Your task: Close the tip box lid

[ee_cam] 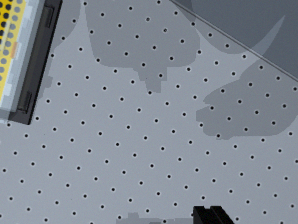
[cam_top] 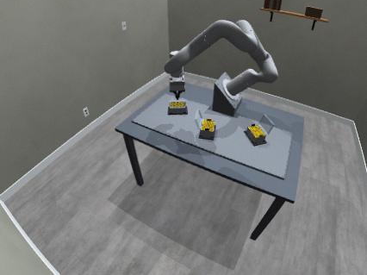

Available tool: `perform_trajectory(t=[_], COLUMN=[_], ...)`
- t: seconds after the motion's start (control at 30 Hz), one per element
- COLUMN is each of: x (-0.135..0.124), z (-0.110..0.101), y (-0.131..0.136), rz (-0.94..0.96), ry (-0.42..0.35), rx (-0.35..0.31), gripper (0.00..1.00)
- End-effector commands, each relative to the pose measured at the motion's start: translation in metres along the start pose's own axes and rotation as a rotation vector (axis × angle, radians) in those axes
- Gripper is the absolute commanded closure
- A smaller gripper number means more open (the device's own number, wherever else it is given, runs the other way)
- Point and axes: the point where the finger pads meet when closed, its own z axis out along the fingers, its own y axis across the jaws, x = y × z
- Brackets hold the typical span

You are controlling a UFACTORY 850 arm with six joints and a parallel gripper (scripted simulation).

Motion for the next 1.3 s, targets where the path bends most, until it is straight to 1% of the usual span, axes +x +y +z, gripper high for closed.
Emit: perform_trajectory(t=[0.0,0.43,1.27], x=[0.001,0.001,0.001], z=[-0.001,0.000,0.039], y=[0.001,0.001,0.001], rz=[0.001,0.001,0.001], ry=[-0.003,-0.003,-0.003], rx=[-0.001,-0.001,-0.001], gripper=[1.00,1.00,1.00])
